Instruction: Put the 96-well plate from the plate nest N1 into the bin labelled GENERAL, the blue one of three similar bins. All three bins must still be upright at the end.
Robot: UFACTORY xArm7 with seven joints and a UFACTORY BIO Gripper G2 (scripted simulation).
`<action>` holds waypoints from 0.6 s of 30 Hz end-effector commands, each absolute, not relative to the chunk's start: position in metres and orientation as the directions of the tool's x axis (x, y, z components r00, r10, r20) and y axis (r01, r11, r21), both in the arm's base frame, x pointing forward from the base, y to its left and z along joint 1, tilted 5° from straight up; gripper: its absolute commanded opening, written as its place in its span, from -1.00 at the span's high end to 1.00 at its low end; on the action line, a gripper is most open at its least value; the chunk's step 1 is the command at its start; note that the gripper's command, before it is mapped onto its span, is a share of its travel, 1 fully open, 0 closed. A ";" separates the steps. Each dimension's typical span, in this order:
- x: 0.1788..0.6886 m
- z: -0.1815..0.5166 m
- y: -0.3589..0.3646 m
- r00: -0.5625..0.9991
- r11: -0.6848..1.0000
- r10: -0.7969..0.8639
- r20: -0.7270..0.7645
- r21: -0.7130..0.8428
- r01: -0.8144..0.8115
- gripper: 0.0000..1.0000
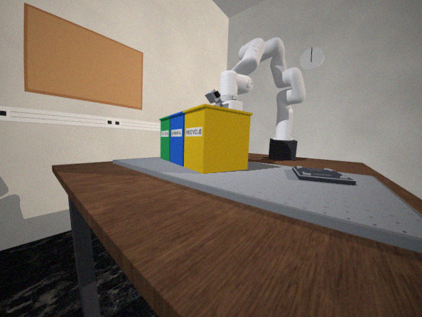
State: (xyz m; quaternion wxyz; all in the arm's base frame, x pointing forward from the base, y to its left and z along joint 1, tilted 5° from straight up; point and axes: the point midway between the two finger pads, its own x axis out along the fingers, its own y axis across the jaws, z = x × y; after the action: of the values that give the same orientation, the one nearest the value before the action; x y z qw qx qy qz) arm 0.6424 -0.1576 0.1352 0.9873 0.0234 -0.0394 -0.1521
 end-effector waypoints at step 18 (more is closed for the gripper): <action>0.636 0.155 -0.151 0.968 0.971 -0.238 0.080 0.053 0.234 0.64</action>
State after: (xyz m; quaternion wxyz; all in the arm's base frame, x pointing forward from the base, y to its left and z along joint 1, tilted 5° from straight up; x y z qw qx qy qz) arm 0.6407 -0.1570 0.1491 0.9879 0.0234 -0.0391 -0.1486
